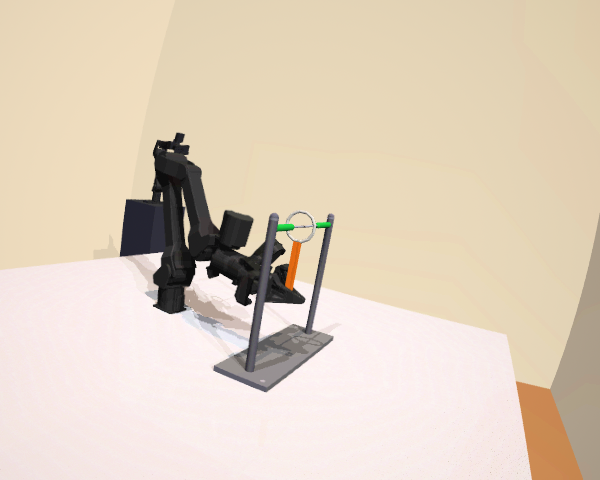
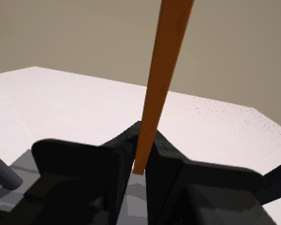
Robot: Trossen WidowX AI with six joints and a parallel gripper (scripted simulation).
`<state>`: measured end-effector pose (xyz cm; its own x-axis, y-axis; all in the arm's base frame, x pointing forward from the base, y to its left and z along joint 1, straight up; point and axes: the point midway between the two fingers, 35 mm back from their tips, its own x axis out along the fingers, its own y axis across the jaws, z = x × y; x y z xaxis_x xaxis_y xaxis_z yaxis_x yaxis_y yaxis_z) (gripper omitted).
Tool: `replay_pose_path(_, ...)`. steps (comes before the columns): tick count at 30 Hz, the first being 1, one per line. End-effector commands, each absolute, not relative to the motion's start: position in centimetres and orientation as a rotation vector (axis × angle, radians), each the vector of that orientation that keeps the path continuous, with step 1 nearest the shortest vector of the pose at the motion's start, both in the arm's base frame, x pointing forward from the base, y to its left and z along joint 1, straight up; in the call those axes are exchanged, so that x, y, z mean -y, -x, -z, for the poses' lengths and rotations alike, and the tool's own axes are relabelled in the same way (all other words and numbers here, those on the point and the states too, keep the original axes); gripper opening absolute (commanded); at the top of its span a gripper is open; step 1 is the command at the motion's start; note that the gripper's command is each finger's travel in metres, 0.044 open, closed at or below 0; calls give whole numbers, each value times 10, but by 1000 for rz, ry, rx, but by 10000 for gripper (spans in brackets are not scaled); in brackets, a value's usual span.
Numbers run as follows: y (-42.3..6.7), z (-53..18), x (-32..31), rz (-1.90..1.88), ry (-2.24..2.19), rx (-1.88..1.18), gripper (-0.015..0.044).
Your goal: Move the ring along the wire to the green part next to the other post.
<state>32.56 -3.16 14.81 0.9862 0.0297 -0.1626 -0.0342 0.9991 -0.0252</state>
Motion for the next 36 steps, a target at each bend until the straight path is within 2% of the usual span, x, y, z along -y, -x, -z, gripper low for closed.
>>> replay_pose_path(1,-325,-148,27,-33,23,-164,-150)
replay_pose_path(36,-325,-147,-12,-25,-15,-167,-150)
